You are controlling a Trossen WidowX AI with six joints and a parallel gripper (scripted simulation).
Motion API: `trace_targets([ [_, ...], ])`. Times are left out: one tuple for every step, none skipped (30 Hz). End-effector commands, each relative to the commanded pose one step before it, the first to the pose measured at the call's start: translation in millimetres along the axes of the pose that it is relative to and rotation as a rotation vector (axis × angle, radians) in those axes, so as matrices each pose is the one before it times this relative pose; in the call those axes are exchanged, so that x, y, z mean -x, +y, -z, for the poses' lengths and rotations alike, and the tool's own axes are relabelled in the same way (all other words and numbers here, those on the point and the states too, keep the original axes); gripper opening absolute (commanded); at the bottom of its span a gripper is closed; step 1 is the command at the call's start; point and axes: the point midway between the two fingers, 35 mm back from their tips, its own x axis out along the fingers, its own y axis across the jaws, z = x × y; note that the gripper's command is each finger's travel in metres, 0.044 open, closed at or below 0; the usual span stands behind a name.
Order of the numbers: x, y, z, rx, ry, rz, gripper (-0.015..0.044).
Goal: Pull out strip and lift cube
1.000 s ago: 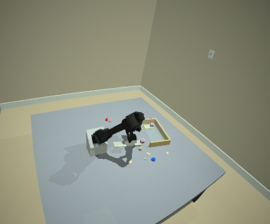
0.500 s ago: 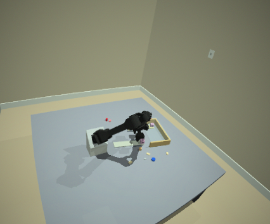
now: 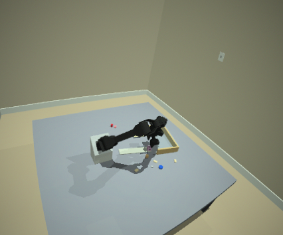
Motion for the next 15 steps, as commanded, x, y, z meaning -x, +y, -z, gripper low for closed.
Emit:
trace_targets([
  [-3.72,0.11,-3.06,0.0121,0.00476,0.0079,0.0361],
  [-1.57,0.06,-0.12,0.0,0.0,-0.00004,0.0335],
  [-1.64,0.06,-0.12,0.0,0.0,-0.00004,0.0309],
  [-1.65,0.05,-0.11,0.0,0.0,-0.00003,0.0282],
  [-1.65,0.04,-0.11,0.0,0.0,-0.00002,0.0256],
  [-1.65,0.04,-0.1,0.0,-0.00001,-0.00002,0.025],
  [-1.65,0.03,-0.1,0.0,-0.00001,-0.00001,0.025],
  [-1.65,0.03,-0.09,0.0,-0.00001,0.0,0.025],
  [-1.65,0.02,-0.09,0.0,-0.00001,0.00001,0.025],
  [-1.65,0.01,-0.09,0.0,-0.00001,0.00001,0.025],
  [-1.64,0.01,-0.09,0.0,-0.00002,0.00002,0.025],
  [-1.64,0.0,-0.08,0.0,-0.00002,0.00003,0.025],
  [-1.64,-0.01,-0.08,0.0,-0.00002,0.00004,0.025],
  [-1.64,-0.01,-0.07,0.0,-0.00002,0.00005,0.025],
  [-1.64,-0.02,-0.07,0.0,-0.00002,0.00005,0.025],
])
